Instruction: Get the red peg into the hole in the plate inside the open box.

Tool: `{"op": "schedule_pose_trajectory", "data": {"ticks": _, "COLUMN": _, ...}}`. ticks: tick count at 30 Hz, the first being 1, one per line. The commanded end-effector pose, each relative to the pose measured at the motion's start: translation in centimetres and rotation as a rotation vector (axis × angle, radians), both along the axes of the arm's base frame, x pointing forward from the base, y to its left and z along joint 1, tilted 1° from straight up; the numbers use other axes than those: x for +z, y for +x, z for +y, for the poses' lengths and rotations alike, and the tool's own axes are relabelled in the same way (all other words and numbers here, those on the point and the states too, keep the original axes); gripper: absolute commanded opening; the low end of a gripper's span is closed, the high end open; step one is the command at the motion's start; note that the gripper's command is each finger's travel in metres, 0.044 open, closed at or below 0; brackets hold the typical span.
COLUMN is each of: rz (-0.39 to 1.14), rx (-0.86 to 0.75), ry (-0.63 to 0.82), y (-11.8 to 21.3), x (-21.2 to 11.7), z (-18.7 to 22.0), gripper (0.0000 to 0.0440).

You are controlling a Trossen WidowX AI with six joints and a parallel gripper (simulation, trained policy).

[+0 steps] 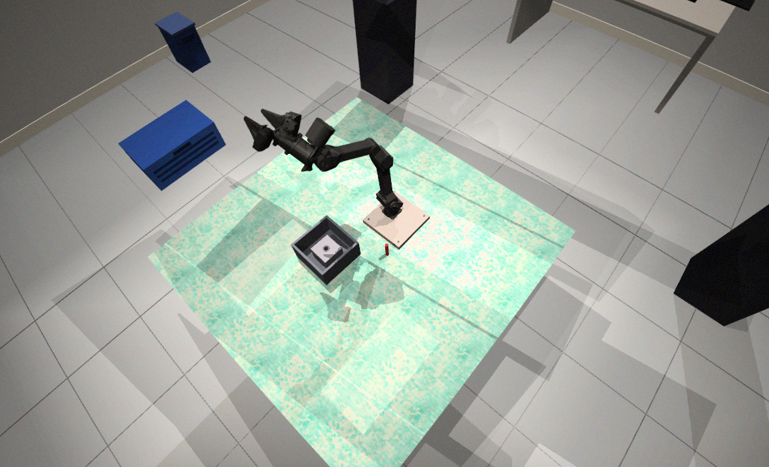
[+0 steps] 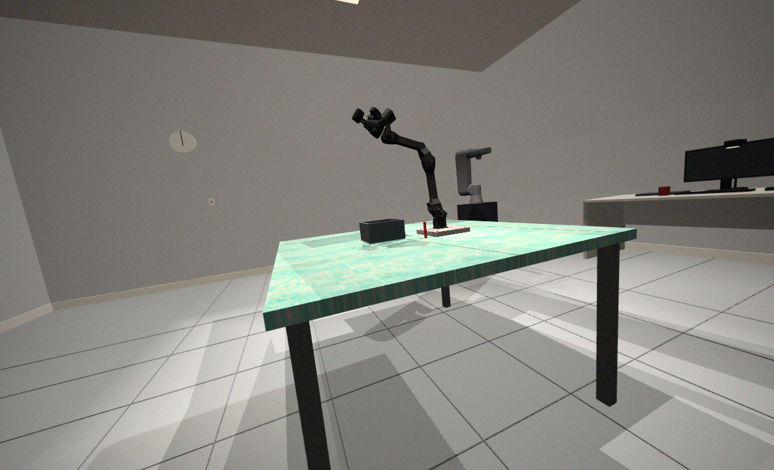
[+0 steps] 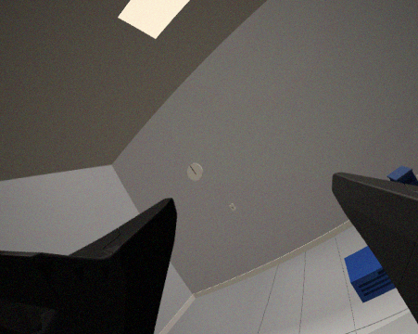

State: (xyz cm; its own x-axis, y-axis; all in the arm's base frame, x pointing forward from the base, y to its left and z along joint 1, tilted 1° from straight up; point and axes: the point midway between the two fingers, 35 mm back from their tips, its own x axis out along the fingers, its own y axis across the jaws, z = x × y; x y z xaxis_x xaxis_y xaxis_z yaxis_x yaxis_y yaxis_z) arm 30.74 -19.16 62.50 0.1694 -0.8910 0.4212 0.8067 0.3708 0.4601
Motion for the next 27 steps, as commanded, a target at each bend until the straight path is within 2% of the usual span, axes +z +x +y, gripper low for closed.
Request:
{"op": "schedule_pose_trajectory", "data": {"ticks": 1, "rz": 0.031, "rx": 0.007, "ry": 0.0, "y": 0.5, "x": -0.4, "z": 0.1, "gripper": 0.042}}
{"op": "schedule_pose_trajectory", "data": {"ticks": 3, "rz": 0.097, "rx": 0.029, "ry": 0.004, "y": 1.6, "x": -1.3, "z": 0.3, "gripper": 0.044}}
{"op": "schedule_pose_trajectory", "data": {"ticks": 16, "rz": 0.456, "rx": 0.283, "ry": 0.111, "y": 9.1, "x": -11.2, "z": 4.5, "gripper": 0.044}}
{"op": "schedule_pose_trajectory", "data": {"ticks": 27, "rz": 0.713, "rx": 0.528, "ry": 0.253, "y": 11.3, "x": -20.5, "z": 11.0, "gripper": 0.044}}
